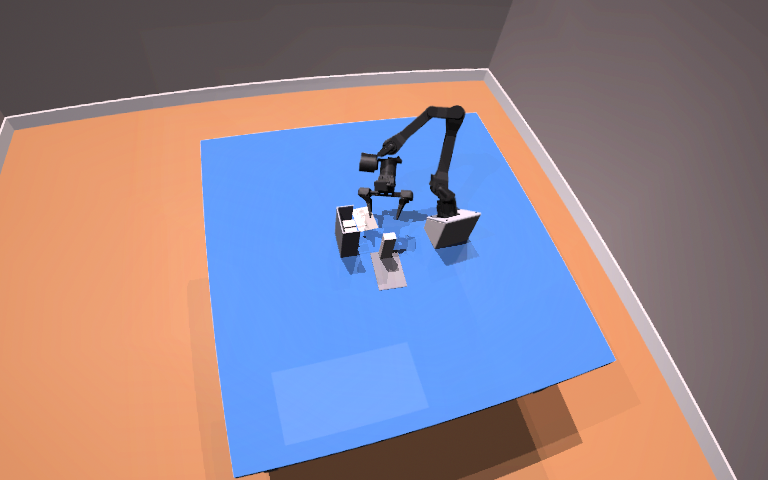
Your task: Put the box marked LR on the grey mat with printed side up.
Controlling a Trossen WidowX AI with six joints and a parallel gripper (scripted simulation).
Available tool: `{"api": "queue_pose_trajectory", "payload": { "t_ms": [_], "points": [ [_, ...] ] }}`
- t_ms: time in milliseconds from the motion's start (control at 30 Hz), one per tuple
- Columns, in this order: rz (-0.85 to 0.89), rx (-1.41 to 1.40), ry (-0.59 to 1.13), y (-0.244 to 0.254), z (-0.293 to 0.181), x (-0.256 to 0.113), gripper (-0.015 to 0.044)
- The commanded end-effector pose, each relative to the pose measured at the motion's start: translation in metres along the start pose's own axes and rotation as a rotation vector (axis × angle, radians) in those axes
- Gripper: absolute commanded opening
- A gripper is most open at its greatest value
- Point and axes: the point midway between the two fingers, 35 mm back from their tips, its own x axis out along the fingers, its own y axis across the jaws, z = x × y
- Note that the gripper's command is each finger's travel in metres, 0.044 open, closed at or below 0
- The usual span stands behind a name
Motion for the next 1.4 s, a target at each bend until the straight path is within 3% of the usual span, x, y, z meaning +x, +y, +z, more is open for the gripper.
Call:
{"api": "queue_pose_trajectory", "payload": {
  "t_ms": [0, 833, 1367],
  "points": [
    [-0.006, 0.000, 0.002, -0.001, 0.006, -0.005, 0.0440],
    [0.000, -0.001, -0.002, 0.008, 0.034, -0.020, 0.0440],
    [0.054, 0.367, 0.127, 0.014, 0.034, -0.009, 0.0020]
  ]
}}
